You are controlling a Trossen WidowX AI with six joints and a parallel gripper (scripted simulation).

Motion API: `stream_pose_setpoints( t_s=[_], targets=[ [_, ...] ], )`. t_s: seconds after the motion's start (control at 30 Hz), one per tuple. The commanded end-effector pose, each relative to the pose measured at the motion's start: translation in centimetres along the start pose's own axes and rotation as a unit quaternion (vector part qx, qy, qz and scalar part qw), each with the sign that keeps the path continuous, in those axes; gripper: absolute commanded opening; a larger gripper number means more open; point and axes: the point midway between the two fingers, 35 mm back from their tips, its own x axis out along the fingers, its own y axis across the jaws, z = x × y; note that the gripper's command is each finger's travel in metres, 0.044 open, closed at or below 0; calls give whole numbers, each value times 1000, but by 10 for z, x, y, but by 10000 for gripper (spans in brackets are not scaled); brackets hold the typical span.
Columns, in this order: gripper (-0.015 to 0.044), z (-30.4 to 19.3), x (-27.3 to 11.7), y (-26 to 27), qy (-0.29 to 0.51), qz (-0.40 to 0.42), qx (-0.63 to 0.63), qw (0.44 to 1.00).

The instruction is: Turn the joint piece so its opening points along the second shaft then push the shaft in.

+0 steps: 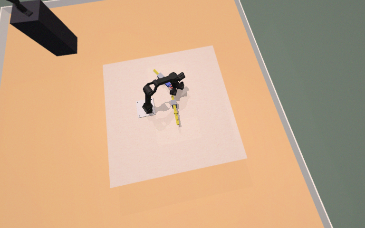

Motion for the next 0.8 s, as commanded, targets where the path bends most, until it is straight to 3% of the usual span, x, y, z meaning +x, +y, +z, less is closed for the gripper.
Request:
stream_pose_setpoints(
  t_s=[0.0, 0.77],
  targets=[
    [0, 0, 0, -4, -1, 1, 36, 999],
    [0, -5, 0, -20, -3, 4, 218, 976]
  ],
)
